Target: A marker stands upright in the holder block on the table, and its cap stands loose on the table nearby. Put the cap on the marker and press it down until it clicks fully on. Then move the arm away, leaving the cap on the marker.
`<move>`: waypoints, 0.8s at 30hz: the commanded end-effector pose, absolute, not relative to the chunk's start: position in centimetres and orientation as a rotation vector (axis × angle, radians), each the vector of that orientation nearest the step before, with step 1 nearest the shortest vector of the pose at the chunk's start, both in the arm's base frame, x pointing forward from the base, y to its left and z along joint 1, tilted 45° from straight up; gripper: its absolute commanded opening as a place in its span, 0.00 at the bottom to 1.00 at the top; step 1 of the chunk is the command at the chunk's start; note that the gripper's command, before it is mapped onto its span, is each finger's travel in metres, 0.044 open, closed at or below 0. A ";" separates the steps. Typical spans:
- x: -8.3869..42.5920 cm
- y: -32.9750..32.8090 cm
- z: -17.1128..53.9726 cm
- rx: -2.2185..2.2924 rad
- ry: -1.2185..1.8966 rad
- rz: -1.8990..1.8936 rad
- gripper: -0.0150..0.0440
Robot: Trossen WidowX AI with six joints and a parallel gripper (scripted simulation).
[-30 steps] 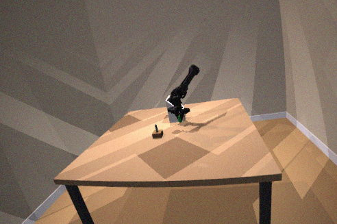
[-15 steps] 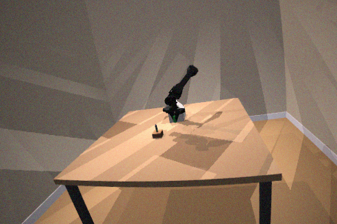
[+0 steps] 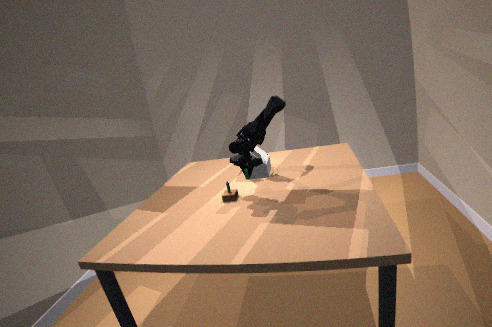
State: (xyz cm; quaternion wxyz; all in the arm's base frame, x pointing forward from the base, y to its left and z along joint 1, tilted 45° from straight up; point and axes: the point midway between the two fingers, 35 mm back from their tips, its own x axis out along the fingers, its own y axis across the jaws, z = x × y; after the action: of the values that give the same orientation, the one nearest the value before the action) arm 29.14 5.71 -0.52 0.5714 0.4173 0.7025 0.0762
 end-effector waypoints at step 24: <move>31.9 -1.6 -4.6 0.986 1.658 0.199 0.25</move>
State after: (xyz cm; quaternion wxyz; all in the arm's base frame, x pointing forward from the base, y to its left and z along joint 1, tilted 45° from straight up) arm 31.56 -0.54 -4.08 0.5639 0.4206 0.7058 0.0834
